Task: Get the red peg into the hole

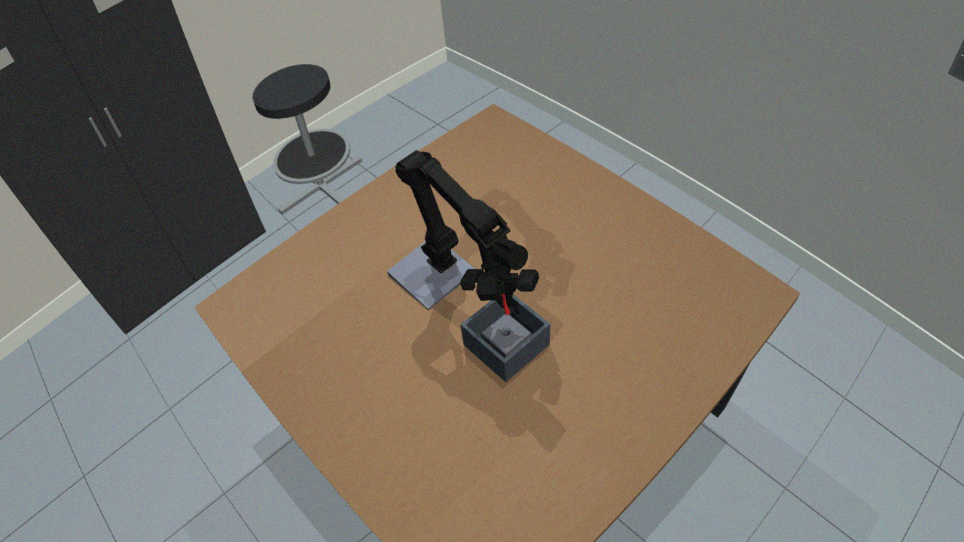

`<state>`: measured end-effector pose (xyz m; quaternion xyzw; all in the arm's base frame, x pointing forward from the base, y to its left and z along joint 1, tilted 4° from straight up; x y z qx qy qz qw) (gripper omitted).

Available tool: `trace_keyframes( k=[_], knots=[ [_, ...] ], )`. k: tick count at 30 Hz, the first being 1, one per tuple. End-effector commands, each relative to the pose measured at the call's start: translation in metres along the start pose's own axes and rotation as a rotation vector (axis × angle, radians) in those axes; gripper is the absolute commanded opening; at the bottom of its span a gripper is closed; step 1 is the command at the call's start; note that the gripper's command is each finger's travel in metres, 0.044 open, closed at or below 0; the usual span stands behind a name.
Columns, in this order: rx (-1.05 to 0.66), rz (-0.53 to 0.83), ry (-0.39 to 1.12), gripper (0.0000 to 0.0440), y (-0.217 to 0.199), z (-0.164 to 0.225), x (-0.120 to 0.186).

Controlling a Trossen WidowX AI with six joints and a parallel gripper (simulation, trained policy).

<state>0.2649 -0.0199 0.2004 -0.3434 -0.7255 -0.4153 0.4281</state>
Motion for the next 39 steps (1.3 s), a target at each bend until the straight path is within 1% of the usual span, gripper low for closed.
trace_keyframes(
  k=[1,13,21,23,27,29,32,39],
  knots=[
    [-0.013,0.013,0.003,0.0005,0.001,-0.008,-0.010],
    [-0.039,0.046,0.030,0.0015,0.002,-0.024,-0.034],
    [-0.027,0.092,0.056,0.0007,0.001,-0.026,-0.054],
    [-0.019,0.105,0.061,0.0028,0.001,-0.027,-0.059],
    [0.005,0.125,0.072,0.0122,0.001,-0.029,-0.065],
    [0.021,0.137,0.077,0.0160,0.001,-0.031,-0.066],
    [0.036,0.152,0.082,0.0163,0.003,-0.033,-0.067],
    [0.075,0.153,0.089,0.0154,0.016,-0.044,-0.063]
  ],
)
Point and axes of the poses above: the point midway between the two fingers, 35 mm back from their tips, its own x axis back along the fingers, its own y axis across the jaws, z = x × y, the point moved 5 cm from there along x, back along the fingers, and after that the axes turned 6 degrees about -x, right-handed, at the moved point
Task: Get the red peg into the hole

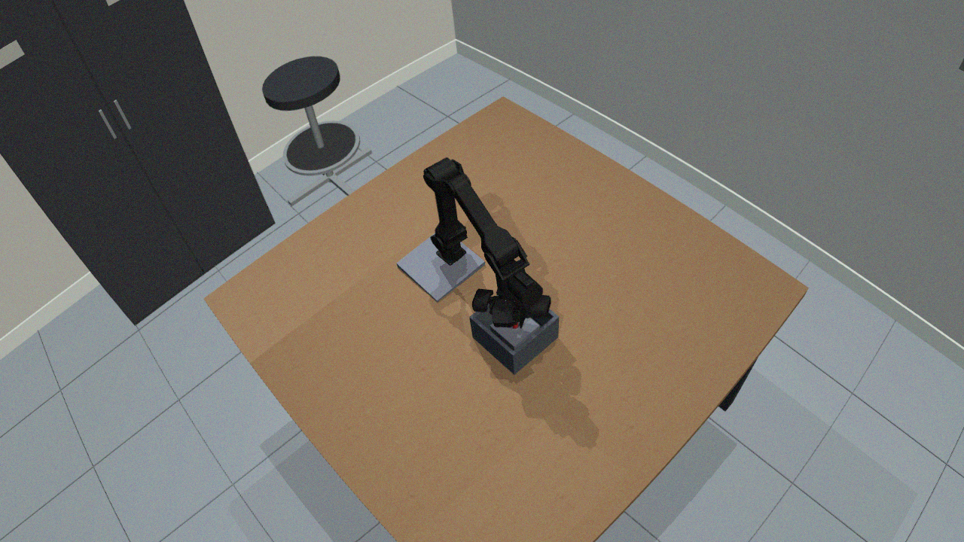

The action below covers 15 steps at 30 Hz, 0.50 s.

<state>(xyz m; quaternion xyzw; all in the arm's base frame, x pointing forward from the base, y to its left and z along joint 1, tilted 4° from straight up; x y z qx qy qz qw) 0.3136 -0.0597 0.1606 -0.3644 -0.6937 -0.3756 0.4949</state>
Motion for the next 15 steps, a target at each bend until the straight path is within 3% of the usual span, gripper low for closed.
trace_keyframes(
  k=[1,15],
  knots=[
    [0.021,0.011,0.010,0.0154,0.005,-0.006,-0.001],
    [0.077,0.044,0.031,0.0156,0.014,-0.025,-0.001]
  ],
)
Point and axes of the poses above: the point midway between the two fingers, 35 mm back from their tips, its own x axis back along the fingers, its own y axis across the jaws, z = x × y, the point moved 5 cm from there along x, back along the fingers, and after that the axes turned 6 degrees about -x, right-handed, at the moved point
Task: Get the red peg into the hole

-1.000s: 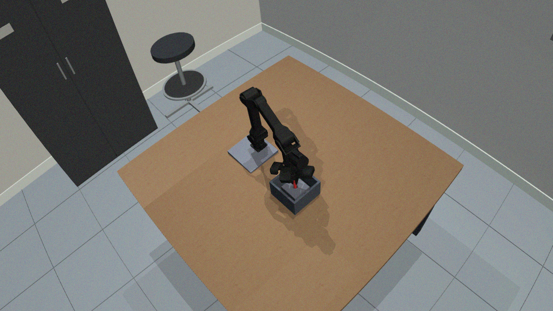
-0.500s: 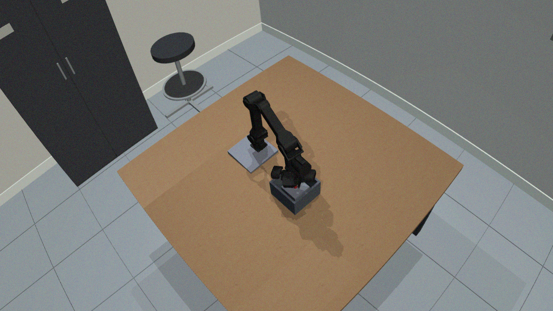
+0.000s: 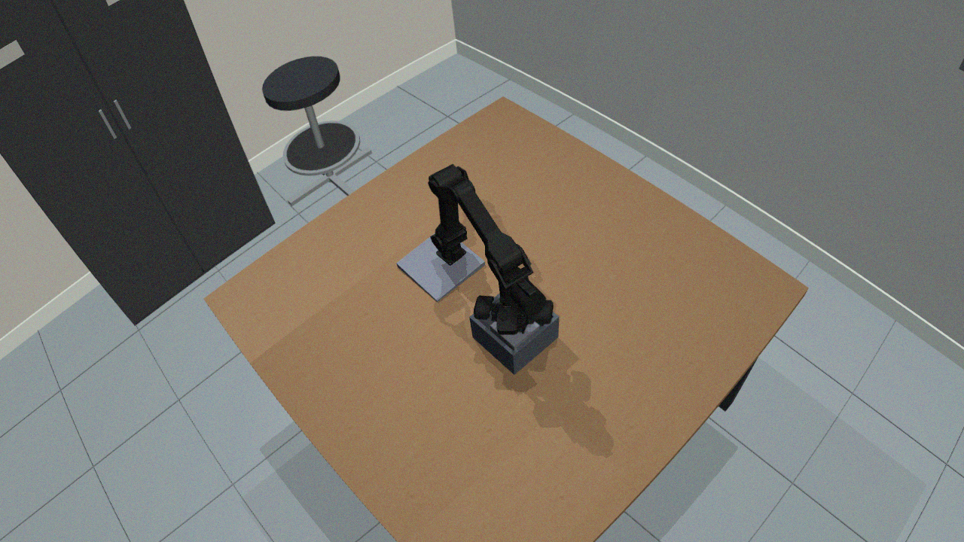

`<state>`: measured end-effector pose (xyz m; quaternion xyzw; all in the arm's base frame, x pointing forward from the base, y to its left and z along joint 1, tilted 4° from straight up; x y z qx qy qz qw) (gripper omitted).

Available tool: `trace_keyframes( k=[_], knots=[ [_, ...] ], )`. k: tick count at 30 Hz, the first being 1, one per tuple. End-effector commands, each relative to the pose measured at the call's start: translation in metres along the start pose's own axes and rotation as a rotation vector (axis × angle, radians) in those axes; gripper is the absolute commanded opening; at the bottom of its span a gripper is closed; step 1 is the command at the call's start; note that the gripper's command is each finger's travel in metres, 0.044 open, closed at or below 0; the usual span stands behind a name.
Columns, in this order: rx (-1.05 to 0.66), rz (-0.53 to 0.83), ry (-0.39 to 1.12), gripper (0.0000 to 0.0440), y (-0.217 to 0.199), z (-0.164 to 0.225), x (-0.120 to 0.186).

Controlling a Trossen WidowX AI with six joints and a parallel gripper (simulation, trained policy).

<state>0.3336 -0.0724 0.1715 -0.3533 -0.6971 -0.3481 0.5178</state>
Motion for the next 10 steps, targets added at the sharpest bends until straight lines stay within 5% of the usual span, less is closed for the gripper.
trace_keyframes(
  k=[1,10],
  knots=[
    [0.011,0.021,0.016,0.0157,0.000,-0.005,-0.005],
    [0.023,0.049,0.033,0.0160,-0.002,-0.016,-0.008]
  ],
)
Point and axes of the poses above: the point midway between the two fingers, 35 mm back from their tips, its own x axis back along the fingers, its own y axis across the jaws, z = x × y, the point moved 5 cm from there along x, back along the fingers, and after that the axes turned 6 degrees about -x, right-handed, at the moved point
